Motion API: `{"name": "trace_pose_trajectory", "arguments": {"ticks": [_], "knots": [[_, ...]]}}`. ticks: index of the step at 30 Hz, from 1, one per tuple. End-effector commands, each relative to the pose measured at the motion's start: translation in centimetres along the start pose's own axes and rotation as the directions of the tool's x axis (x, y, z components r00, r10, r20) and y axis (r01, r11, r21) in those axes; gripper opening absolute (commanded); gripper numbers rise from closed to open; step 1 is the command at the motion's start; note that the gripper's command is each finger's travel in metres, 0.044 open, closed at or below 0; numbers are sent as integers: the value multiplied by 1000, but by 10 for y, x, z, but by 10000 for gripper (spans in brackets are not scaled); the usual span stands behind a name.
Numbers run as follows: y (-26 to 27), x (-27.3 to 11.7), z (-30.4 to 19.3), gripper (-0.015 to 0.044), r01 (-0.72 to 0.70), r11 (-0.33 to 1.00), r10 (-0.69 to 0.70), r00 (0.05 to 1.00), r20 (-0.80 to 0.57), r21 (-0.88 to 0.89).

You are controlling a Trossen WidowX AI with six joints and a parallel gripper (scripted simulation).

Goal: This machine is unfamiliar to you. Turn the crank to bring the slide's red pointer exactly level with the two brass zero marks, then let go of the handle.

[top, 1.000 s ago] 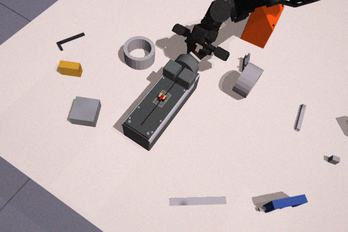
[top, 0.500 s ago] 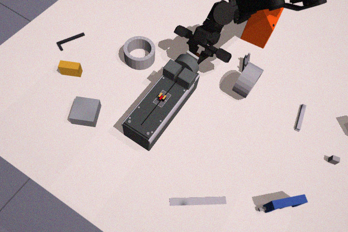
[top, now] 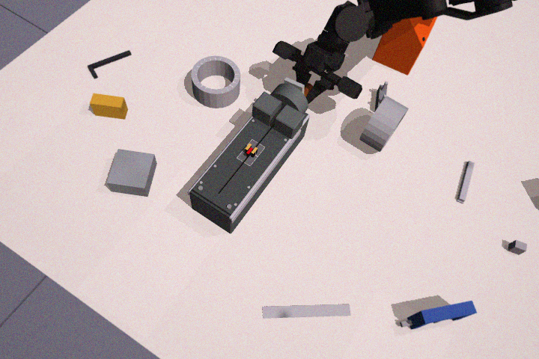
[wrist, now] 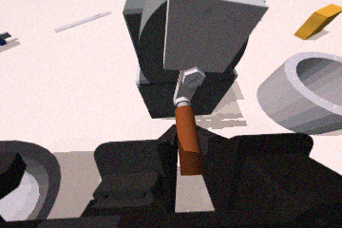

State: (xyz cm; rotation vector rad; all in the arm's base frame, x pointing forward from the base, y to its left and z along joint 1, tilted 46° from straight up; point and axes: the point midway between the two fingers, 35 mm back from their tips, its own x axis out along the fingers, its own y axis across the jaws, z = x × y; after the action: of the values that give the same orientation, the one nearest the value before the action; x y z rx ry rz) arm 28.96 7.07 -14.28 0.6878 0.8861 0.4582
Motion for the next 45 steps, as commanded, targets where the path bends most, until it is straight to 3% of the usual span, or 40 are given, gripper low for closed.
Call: {"name": "trace_pose_trajectory", "arguments": {"ticks": [1,45], "knots": [[9,-1,1,0,-19,1000,19,1000,-4,-9],[25,-28,27,0,-18,1000,18,1000,-4,-10]]}}
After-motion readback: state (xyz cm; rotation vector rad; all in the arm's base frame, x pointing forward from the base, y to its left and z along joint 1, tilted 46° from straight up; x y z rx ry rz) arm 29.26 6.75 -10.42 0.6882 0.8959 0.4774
